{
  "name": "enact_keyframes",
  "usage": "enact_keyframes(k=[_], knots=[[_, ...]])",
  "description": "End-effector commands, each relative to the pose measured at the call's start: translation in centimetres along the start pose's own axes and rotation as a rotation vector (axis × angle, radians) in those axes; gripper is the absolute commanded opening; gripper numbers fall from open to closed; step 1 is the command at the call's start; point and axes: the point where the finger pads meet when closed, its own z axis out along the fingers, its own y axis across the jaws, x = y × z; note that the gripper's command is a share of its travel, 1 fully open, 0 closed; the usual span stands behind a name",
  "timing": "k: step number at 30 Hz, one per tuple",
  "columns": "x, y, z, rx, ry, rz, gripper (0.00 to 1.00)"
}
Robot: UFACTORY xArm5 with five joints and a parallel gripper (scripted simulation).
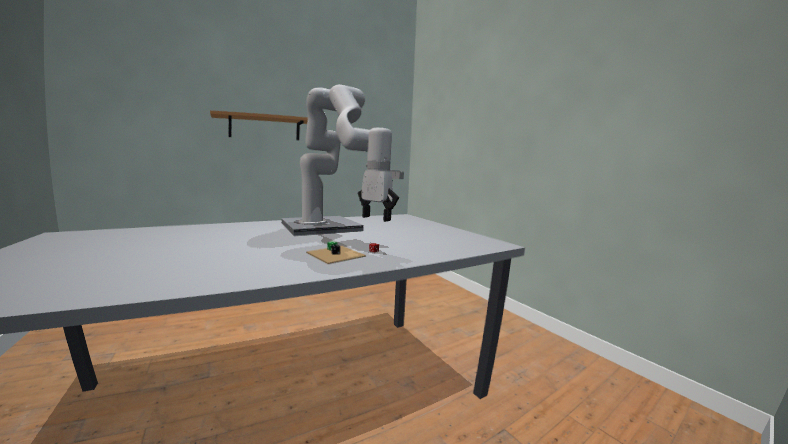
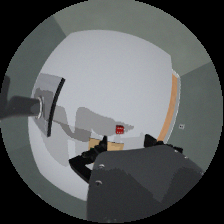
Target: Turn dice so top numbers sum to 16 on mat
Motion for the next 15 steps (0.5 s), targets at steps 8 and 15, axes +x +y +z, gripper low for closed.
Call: enact_keyframes(k=[8,15], knots=[[-0.02,0.00,0.20,-0.005,0.000,0.305,1.00],[-0.02,-0.14,0.54,-0.005,0.001,0.588,1.00]])
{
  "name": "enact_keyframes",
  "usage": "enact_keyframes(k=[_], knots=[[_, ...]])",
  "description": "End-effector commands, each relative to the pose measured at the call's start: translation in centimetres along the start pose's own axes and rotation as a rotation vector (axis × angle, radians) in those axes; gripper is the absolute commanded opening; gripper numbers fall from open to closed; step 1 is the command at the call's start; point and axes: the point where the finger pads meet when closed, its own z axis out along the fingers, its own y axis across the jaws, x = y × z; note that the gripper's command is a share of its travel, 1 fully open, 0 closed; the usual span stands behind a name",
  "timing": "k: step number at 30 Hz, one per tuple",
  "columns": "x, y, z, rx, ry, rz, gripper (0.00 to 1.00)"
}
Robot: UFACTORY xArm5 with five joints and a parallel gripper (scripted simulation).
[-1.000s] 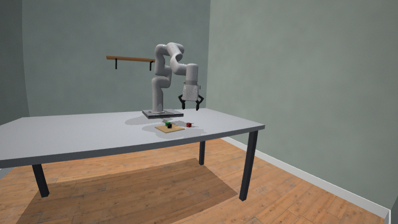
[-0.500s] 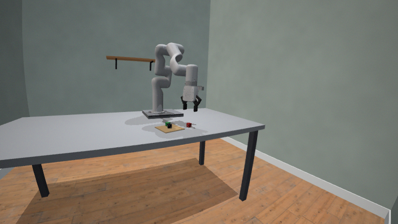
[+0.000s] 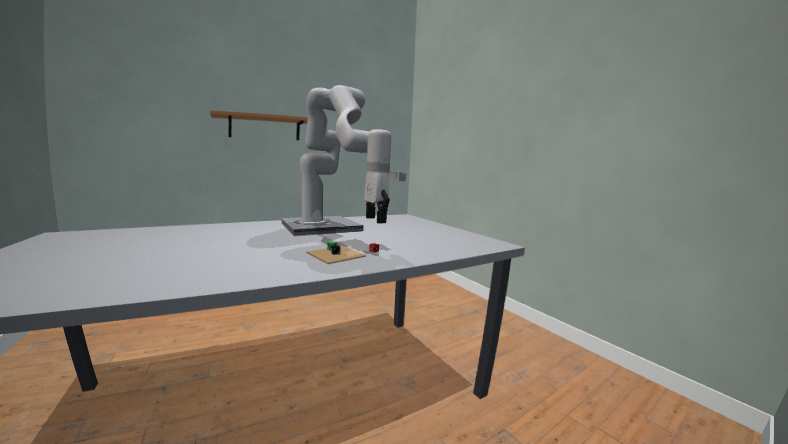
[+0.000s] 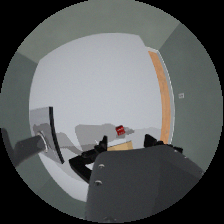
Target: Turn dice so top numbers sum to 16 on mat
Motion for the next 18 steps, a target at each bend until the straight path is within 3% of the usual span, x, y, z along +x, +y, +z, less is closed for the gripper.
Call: enact_keyframes(k=[1,6,9,11,18], knots=[[0.00,0.06,0.05,-0.004,0.002,0.174,1.00],[-0.03,-0.01,0.24,-0.004,0.002,0.335,1.00],[-0.03,-0.02,0.25,-0.004,0.002,0.344,1.00],[-0.06,-0.08,0.41,-0.004,0.002,0.479,1.00],[-0.10,-0.17,0.65,-0.004,0.003,0.686,1.00]])
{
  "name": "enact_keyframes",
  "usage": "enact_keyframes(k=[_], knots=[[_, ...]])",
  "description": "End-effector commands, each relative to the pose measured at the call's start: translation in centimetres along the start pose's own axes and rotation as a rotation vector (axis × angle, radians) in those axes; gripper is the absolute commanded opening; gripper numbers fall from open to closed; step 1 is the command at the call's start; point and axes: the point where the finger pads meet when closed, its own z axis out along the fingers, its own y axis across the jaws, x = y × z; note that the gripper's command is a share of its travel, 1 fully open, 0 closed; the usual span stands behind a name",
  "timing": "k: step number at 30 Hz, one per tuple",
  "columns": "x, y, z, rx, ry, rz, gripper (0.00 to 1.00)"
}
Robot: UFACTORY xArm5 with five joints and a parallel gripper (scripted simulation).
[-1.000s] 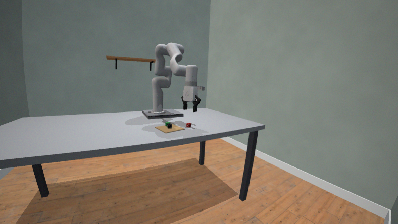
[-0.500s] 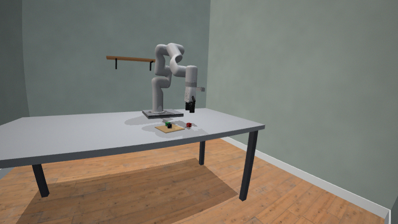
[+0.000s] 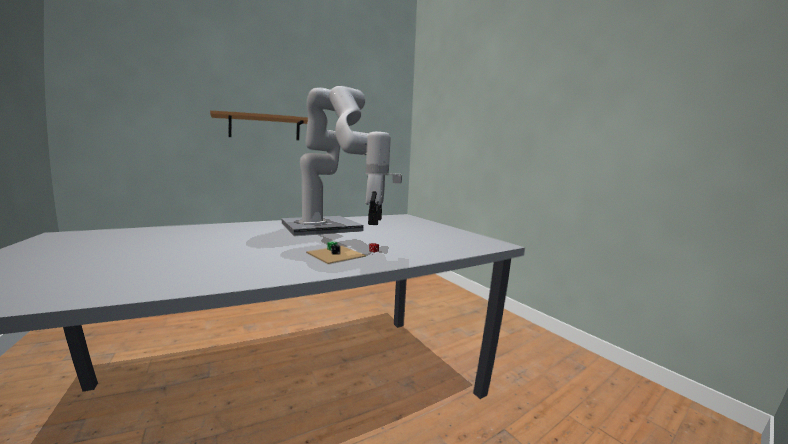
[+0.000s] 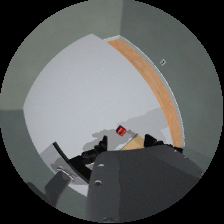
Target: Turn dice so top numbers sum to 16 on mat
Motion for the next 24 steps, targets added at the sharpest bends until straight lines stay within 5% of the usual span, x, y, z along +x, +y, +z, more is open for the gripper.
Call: enact_keyframes(k=[1,16,24], knots=[[0.04,0.05,0.01,-0.003,0.004,0.147,1.00],[-0.14,-0.07,0.52,-0.002,0.004,0.585,1.00],[-0.18,-0.10,0.63,-0.002,0.004,0.679,1.00]])
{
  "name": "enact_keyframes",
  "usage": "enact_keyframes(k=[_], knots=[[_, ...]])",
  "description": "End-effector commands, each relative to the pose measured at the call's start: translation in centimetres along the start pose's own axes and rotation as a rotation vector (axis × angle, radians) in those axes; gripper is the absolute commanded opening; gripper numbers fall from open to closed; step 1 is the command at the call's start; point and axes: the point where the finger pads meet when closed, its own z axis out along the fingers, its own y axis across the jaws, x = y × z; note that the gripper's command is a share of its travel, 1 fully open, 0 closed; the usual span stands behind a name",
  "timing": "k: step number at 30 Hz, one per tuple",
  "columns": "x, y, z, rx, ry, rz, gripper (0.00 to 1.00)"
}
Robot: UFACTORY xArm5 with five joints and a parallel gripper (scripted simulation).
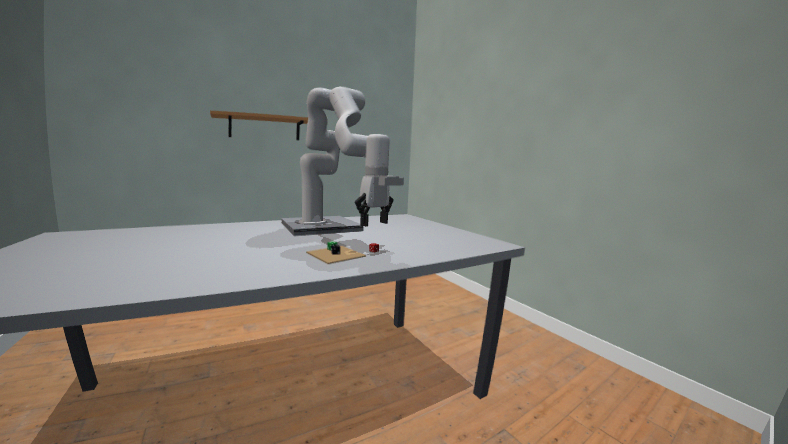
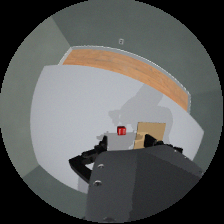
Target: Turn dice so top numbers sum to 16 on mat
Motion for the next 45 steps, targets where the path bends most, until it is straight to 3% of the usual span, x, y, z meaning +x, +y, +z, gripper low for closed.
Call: enact_keyframes(k=[1,5,6,45], knots=[[0.12,0.01,-0.12,0.000,0.004,0.029,1.00],[0.12,0.01,-0.11,0.000,0.004,0.035,1.00],[0.12,0.01,-0.11,0.000,0.004,0.035,0.42],[0.12,0.01,-0.07,0.000,0.004,0.035,0.42]])
